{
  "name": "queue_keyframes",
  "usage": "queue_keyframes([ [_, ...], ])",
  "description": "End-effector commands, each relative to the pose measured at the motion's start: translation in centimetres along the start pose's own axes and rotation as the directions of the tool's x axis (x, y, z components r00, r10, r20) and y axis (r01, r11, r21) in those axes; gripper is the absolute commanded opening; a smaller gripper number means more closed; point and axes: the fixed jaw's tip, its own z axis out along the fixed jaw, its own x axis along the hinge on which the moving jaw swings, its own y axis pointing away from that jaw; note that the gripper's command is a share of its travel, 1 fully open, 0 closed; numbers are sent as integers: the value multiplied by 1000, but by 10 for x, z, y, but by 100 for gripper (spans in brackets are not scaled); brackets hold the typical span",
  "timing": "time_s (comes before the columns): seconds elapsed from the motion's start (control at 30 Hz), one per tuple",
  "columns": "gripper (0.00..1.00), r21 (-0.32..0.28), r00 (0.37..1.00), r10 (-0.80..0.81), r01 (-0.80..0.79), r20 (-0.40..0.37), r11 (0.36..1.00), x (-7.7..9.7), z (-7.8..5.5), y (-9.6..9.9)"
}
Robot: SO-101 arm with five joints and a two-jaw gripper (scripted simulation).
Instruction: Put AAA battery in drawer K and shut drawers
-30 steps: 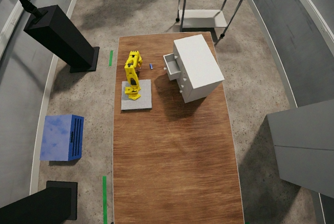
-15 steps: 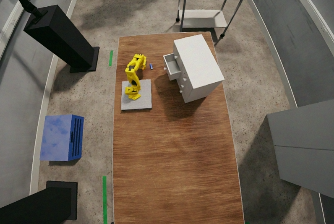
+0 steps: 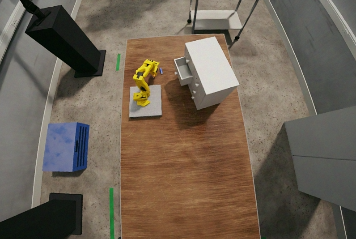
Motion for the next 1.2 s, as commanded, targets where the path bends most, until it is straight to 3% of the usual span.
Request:
queue_keyframes([
  [0.0,0,-1,1000,19,-19,13,1000,0,-1,-2],
  [0.5,0,-7,927,375,-375,11,927,30,-1,-59],
  [1.17,0,-7,926,376,-376,11,926,30,-1,-59],
])
